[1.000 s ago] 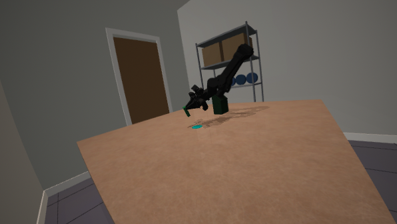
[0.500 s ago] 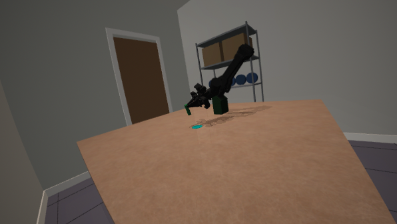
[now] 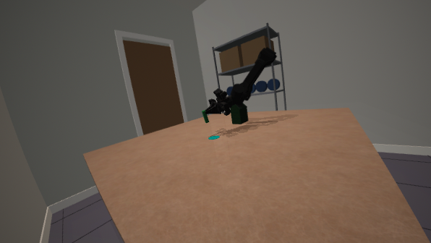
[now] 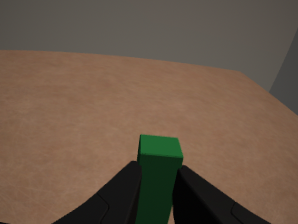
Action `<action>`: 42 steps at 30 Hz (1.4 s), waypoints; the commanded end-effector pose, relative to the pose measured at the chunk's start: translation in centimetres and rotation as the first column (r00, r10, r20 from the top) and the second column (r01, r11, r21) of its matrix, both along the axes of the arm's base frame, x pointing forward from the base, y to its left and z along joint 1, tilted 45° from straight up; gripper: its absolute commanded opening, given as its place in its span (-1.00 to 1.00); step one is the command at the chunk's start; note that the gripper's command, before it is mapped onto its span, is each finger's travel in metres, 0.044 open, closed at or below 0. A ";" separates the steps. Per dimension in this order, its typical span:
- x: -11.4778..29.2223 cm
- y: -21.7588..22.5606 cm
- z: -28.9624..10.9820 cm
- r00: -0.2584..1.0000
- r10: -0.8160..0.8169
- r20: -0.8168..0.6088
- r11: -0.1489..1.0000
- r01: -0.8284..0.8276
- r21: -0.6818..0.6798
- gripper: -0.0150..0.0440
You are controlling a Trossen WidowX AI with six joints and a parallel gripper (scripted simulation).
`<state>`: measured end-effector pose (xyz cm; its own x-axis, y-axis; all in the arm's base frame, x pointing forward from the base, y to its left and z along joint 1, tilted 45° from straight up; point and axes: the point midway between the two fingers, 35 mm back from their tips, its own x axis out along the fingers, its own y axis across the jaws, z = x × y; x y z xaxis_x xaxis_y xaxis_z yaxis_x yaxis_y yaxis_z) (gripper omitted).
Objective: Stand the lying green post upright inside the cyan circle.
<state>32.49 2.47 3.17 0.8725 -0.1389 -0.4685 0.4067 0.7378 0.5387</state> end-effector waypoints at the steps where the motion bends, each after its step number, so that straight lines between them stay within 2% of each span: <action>1: -0.4 0.0 0.6 0.999 -0.020 0.038 1.000 0.019 0.016 -0.42; 22: -2.1 -0.4 2.5 0.980 -0.096 0.173 0.993 0.082 0.084 -0.42; 42: -2.1 -0.3 2.5 0.979 -0.098 0.176 0.993 0.084 0.087 -0.42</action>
<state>30.38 2.15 5.66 0.9287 -0.1876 -0.3199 0.3604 0.6596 0.6596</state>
